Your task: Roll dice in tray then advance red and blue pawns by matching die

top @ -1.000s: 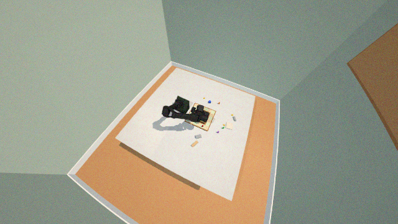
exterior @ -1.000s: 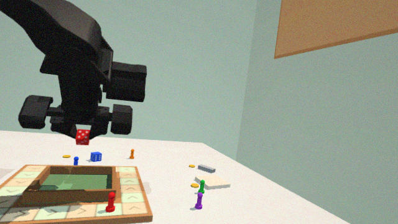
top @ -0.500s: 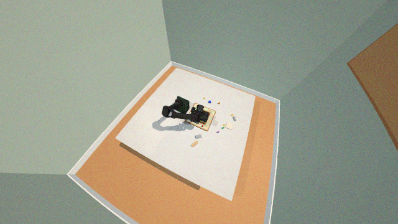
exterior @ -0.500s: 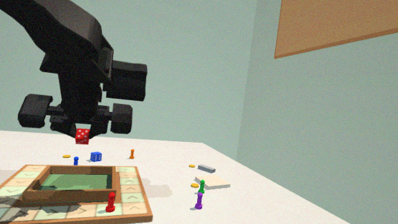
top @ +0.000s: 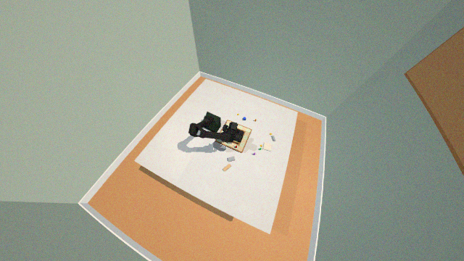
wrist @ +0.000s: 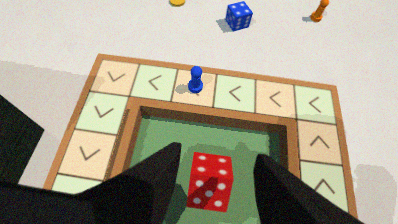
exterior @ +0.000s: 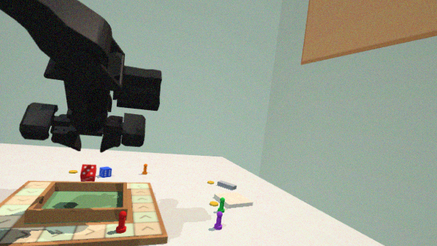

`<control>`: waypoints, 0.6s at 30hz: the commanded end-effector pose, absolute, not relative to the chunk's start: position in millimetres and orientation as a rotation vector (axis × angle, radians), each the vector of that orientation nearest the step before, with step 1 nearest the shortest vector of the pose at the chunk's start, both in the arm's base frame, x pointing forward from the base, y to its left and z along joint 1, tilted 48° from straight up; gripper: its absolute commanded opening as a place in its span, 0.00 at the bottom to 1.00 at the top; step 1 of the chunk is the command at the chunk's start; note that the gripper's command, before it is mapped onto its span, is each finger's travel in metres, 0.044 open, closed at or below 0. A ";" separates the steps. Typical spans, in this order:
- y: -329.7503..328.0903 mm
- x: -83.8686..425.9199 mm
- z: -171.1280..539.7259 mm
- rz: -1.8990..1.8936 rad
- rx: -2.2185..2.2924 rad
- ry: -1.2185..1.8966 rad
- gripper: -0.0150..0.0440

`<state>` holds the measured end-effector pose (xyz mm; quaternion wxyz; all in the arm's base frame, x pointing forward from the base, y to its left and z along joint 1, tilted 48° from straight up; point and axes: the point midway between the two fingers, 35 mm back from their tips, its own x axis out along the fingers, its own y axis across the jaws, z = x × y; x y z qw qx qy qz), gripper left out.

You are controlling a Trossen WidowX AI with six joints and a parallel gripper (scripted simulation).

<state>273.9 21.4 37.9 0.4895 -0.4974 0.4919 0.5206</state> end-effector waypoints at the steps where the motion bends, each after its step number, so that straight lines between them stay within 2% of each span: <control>1: 41.1 274.7 55.7 1.261 -1.205 1.190 0.74; 7: 50.6 273.9 64.5 1.261 -1.202 1.188 1.00; 9: 50.1 273.5 62.6 1.256 -1.208 1.207 1.00; 11: 45.8 270.4 49.0 1.206 -1.271 1.351 1.00; 15: 34.9 267.7 22.6 0.954 -1.567 1.683 1.00; 18: 34.5 272.5 16.2 0.750 -1.797 1.768 1.00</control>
